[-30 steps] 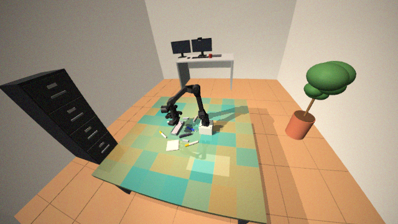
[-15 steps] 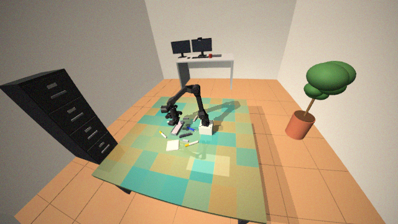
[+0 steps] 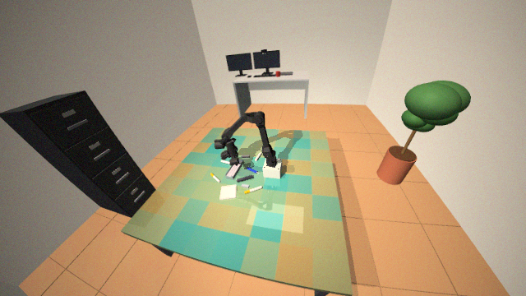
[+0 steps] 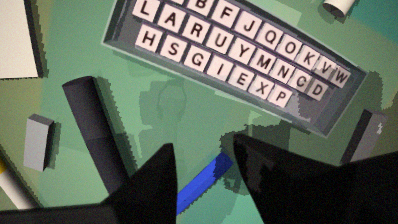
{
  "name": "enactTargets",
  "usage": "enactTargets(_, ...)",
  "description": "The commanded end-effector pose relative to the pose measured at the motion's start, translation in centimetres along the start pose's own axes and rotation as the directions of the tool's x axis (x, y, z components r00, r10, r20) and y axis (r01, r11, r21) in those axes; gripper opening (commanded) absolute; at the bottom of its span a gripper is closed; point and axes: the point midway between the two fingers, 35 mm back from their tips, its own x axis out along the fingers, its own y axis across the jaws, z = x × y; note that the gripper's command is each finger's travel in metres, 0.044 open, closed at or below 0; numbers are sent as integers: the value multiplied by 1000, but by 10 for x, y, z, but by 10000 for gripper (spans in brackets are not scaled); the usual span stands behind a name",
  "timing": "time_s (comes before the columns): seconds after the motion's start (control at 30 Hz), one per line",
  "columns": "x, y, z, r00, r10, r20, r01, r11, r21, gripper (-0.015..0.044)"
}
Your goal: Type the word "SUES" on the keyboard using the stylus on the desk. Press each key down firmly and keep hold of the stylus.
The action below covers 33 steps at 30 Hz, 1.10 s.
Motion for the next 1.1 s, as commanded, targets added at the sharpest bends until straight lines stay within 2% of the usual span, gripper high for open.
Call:
enactTargets(0.0, 19, 0, -36, 988, 95, -122, -152, 756, -636, 150)
enactTargets(0.2, 25, 1, -51, 975, 142, -169, -218, 511, -832, 150)
enactTargets(0.5, 30, 3, -69, 956, 199, -217, -248, 147, -958, 150)
enactTargets(0.77, 33, 4, -83, 935, 248, -253, -209, -190, -959, 150)
enactTargets(1.07, 35, 6, -97, 910, 301, -285, -88, -531, -843, 150)
